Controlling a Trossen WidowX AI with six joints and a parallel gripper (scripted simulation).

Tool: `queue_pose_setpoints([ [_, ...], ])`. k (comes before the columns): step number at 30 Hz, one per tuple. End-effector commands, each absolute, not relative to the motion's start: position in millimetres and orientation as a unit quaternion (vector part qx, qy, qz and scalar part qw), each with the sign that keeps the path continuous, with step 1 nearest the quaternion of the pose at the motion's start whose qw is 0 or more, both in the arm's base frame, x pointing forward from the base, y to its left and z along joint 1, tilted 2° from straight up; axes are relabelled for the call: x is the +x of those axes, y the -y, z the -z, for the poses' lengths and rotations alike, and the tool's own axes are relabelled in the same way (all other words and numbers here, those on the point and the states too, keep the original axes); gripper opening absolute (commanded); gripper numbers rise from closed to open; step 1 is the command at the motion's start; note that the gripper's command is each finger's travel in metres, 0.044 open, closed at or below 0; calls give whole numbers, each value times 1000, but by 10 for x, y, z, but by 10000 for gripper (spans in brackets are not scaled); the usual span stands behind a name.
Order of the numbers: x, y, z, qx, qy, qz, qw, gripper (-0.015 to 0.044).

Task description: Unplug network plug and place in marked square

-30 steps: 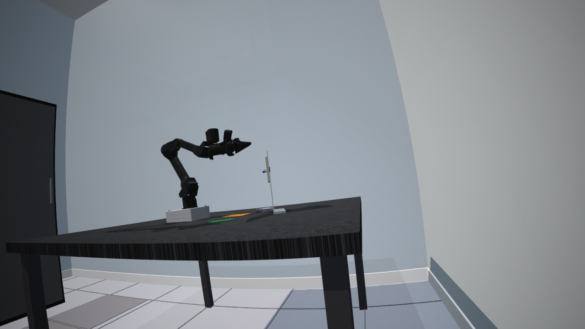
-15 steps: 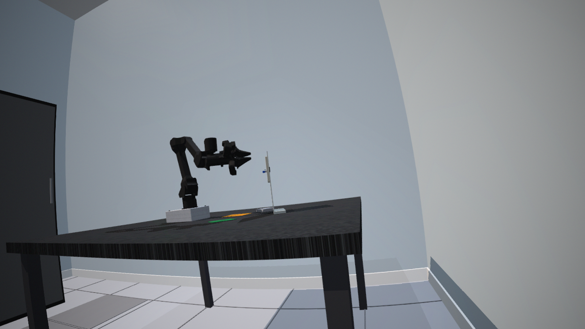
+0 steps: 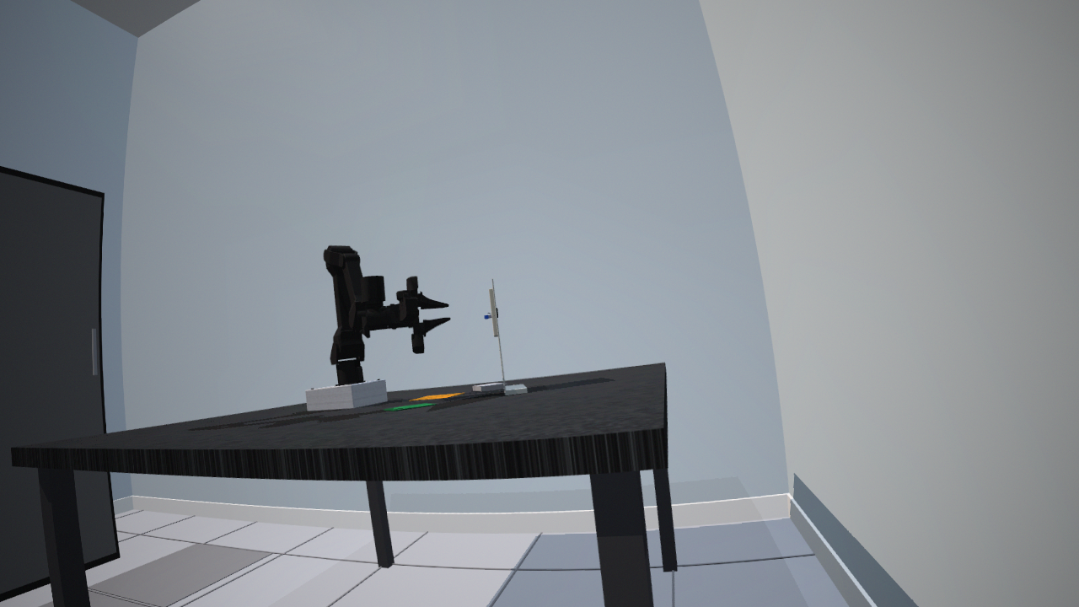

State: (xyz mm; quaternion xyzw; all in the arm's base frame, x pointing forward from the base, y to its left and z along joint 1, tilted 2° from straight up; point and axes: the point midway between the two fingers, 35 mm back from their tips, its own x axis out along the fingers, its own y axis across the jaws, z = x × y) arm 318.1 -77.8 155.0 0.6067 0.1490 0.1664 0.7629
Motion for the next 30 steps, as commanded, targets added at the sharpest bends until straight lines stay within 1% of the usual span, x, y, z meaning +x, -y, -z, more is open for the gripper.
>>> queue_pose_setpoints([
  [1,3034,803,-1381,658,-178,-171,712,156],
  [4,2975,814,-1332,675,-187,-173,692,156],
  [10,2983,813,-1332,675,-187,-173,692,156],
  [22,3526,673,-1337,675,-185,-175,692,156],
  [30,3612,653,-1339,675,-185,-175,692,156],
])
